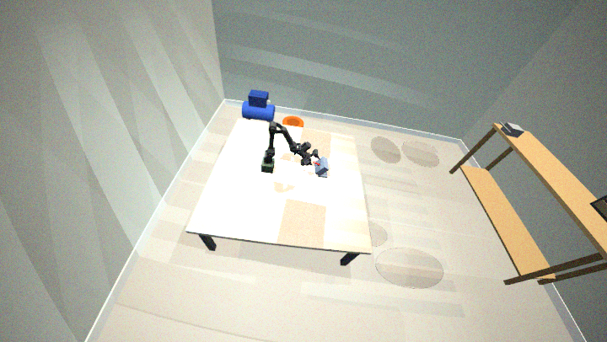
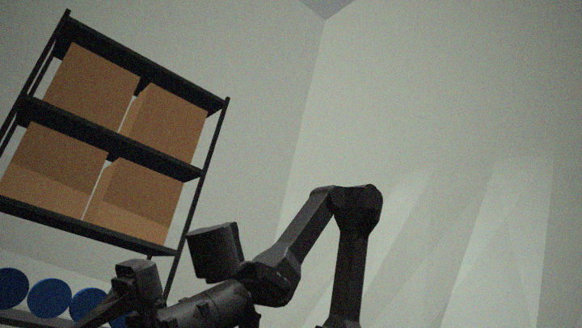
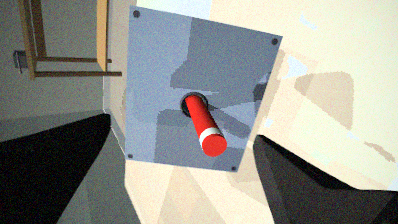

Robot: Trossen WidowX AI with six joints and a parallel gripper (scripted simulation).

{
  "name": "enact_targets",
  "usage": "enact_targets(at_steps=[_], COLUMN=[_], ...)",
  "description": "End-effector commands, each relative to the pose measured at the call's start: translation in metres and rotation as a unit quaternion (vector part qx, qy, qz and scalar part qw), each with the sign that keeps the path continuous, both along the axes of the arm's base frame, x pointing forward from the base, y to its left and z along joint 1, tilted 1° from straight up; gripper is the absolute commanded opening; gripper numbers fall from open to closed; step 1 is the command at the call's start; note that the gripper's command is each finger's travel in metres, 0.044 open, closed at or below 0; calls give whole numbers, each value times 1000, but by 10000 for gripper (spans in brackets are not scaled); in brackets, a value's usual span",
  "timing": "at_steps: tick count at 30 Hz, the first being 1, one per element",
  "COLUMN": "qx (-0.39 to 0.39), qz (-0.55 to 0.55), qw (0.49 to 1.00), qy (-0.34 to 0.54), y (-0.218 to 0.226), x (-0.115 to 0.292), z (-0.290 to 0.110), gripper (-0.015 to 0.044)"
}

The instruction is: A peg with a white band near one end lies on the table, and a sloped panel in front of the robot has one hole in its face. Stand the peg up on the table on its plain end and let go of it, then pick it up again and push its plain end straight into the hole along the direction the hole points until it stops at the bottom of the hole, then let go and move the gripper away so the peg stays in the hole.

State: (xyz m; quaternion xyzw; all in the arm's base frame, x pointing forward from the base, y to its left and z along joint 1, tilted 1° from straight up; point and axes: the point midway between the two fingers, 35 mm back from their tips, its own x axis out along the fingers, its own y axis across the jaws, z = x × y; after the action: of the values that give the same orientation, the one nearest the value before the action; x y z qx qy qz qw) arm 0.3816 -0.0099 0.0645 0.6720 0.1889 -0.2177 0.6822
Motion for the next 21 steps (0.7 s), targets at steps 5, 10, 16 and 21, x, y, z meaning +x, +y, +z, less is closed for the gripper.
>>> enact_targets(at_steps=[5,10,16,21], qx=[0,0,0,0], qz=[0,0,0,0], qw=[1000,1000,1000,1000], qy=[-1,-1,-1,-2], y=[0,1,1,1], x=[-6,-9,-13,-17], z=[5,8,12,14], gripper=[440,440,440,440])
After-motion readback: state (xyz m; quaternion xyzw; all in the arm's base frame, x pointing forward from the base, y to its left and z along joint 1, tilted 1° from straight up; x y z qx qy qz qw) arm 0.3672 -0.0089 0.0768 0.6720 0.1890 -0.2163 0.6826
